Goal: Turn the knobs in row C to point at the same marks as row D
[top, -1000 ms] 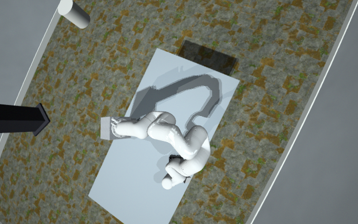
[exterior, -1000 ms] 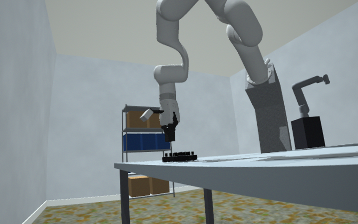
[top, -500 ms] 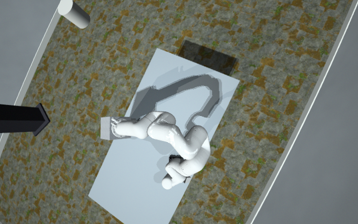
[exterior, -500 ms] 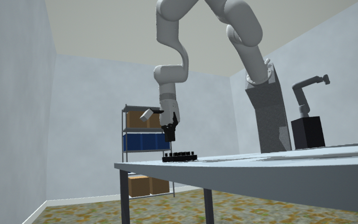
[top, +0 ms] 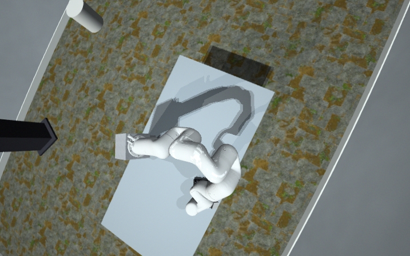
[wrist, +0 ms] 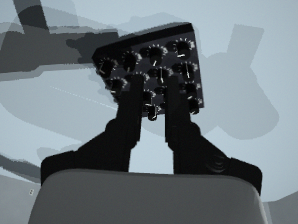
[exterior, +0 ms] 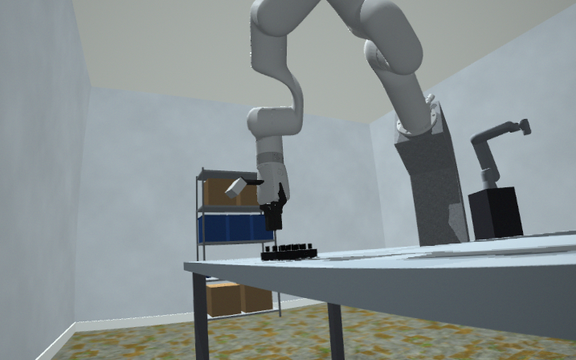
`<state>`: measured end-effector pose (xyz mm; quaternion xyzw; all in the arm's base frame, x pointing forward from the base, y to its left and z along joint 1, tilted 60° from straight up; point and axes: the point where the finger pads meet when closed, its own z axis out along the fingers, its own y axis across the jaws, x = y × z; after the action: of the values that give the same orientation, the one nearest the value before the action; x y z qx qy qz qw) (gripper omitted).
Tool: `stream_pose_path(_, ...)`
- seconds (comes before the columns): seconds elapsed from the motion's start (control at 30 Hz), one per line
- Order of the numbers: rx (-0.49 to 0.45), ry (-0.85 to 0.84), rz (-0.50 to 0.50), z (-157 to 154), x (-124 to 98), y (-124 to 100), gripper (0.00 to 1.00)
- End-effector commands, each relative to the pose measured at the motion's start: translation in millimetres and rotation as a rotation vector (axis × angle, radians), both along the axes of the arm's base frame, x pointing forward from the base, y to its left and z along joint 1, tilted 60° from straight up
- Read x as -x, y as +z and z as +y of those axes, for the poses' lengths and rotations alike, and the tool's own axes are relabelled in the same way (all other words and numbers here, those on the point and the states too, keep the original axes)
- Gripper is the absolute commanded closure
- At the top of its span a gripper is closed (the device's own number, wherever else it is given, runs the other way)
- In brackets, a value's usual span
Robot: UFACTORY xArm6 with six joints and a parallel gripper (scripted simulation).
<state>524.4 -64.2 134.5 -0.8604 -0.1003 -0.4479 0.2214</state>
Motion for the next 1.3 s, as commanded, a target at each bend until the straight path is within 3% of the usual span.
stream_pose_path(0.0, 0.001, -0.001, -0.001, 1.7, -3.9, -2.1, 0.81)
stream_pose_path(1.27, 0.001, -0.001, -0.001, 16.3, -26.3, -18.0, 0.81)
